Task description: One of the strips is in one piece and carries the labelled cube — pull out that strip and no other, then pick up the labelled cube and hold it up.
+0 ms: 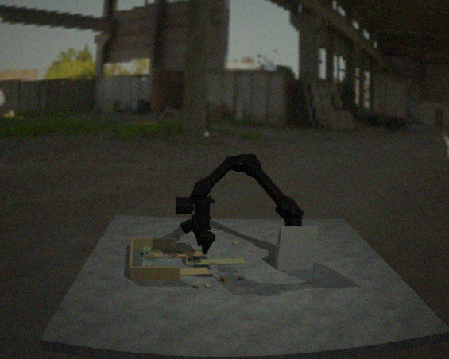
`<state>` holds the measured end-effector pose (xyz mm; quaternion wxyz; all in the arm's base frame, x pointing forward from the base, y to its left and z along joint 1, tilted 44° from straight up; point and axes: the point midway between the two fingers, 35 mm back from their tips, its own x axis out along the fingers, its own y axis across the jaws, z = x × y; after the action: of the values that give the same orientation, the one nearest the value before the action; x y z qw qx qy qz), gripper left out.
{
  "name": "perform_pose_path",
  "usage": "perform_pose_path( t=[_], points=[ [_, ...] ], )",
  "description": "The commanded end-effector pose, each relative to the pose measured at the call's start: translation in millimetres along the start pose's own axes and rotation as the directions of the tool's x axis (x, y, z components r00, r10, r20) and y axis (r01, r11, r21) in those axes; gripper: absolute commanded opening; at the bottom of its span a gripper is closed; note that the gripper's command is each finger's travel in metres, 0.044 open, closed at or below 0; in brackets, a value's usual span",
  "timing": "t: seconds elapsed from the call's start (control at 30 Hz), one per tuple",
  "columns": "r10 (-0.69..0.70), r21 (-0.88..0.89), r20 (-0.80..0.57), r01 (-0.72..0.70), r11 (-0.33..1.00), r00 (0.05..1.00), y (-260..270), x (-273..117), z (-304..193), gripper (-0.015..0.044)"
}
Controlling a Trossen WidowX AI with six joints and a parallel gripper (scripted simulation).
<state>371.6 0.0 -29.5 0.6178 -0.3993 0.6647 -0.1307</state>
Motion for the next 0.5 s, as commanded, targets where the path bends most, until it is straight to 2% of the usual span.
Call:
perform_pose_path(
  t=[0.0,0.47],
  points=[
    [0.003,0.007,0.006,-0.003,1.0,1.0,-1.0,-3.2,15.6,0.044],
    [0.003,0.008,0.008,-0.003,1.0,1.0,-2.8,-10.1,53.2,0.044]
  ],
)
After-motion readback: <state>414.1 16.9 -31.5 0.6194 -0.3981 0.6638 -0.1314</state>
